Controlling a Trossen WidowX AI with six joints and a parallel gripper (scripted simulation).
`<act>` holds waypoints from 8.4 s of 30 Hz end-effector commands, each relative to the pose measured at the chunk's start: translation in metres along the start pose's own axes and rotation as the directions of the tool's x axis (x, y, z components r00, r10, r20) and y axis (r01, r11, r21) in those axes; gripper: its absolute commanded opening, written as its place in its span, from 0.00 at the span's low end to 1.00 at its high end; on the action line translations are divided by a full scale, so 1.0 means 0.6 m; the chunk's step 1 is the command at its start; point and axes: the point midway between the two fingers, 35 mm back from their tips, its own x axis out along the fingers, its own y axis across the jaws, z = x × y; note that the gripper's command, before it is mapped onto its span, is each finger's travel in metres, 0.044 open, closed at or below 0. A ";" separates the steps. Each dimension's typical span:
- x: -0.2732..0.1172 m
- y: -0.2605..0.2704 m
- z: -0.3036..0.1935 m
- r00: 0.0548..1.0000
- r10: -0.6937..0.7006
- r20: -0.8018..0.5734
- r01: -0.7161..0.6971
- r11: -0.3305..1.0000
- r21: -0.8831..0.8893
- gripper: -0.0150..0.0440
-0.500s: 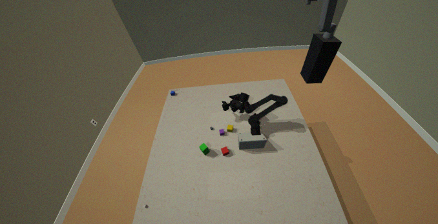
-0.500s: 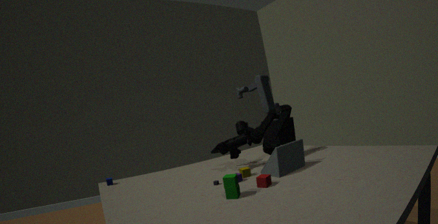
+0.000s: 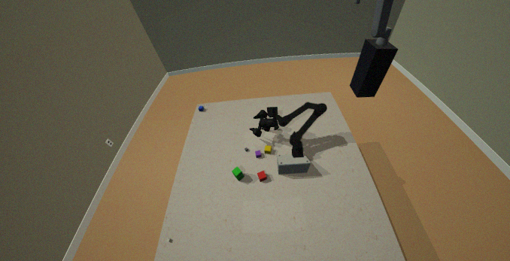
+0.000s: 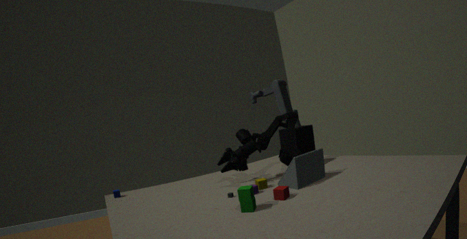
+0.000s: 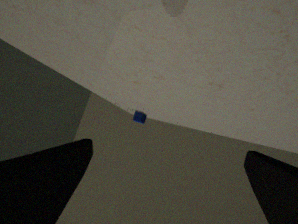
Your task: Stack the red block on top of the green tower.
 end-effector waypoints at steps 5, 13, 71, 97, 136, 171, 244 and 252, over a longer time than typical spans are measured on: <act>0.021 -0.098 -0.032 0.964 -0.258 0.064 0.265 0.909 -0.321 1.00; 0.012 -0.205 -0.066 0.862 -0.487 0.142 0.458 0.627 -0.630 1.00; -0.284 -0.516 -0.021 0.428 -0.239 0.871 -0.654 -0.748 0.116 1.00; -0.244 -0.541 0.066 0.430 -0.238 0.871 -0.653 -0.748 0.117 1.00; -0.223 -0.551 0.112 0.428 -0.238 0.872 -0.650 -0.751 0.114 0.91; -0.289 -0.517 -0.022 0.428 -0.239 0.871 -0.654 -0.748 0.117 0.25; -0.080 -0.573 -0.136 0.434 -0.239 0.869 -0.649 -0.752 0.117 0.25; -0.080 -0.573 -0.134 0.434 -0.239 0.869 -0.649 -0.752 0.117 0.25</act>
